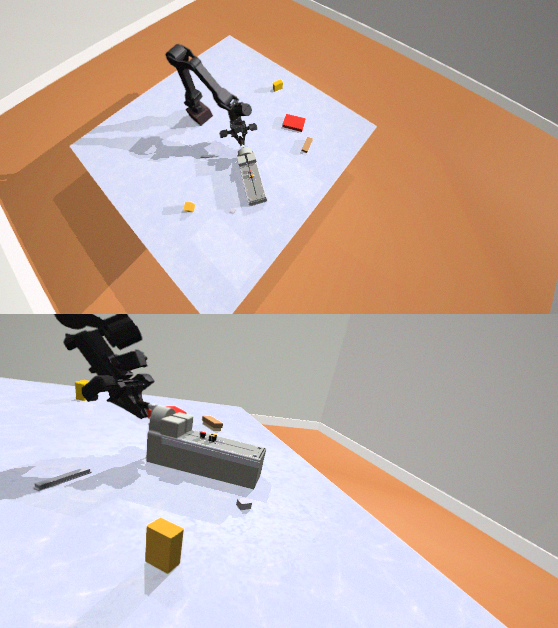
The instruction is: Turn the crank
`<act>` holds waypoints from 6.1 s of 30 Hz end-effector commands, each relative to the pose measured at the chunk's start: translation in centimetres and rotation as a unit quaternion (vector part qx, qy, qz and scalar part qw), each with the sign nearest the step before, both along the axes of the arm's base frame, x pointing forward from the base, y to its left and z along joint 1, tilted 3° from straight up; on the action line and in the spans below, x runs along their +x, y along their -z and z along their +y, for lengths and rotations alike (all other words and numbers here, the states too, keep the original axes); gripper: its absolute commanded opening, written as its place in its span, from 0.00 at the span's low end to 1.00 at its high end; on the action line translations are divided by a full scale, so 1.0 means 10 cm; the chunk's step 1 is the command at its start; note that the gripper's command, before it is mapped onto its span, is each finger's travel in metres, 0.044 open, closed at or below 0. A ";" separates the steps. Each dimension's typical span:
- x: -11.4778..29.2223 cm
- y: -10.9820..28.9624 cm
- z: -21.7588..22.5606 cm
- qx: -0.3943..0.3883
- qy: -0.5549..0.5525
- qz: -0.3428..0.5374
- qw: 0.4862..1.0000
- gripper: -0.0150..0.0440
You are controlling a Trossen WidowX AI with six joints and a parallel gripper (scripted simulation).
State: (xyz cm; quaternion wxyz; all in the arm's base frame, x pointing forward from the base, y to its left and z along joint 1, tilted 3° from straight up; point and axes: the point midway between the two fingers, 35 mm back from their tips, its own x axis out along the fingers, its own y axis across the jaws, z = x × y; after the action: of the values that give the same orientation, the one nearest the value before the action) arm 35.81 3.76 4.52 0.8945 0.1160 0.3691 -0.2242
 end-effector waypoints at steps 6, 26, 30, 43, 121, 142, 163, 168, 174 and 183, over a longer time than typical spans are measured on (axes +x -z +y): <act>0.06 -0.01 0.11 0.008 -0.007 -0.006 1.000 0.25; 0.15 0.15 0.28 0.008 -0.007 -0.006 1.000 0.25; 0.16 0.22 0.31 0.008 -0.007 -0.006 1.000 0.25; 0.16 0.43 0.30 0.008 -0.007 -0.006 1.000 0.25; 0.02 0.65 0.05 0.007 -0.006 -0.005 1.000 0.25; -0.02 0.63 -0.02 0.007 -0.006 -0.005 1.000 0.25; -0.10 0.51 -0.19 0.006 -0.006 -0.005 1.000 0.25; -0.08 0.52 -0.15 0.010 -0.009 -0.005 1.000 0.25; -0.08 0.52 -0.15 0.010 -0.009 -0.005 1.000 0.25; -0.08 0.52 -0.15 0.010 -0.009 -0.005 1.000 0.65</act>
State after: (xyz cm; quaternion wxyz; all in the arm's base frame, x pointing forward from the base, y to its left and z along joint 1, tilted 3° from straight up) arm 34.93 2.25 -0.75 0.8967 0.1221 0.3694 -0.2110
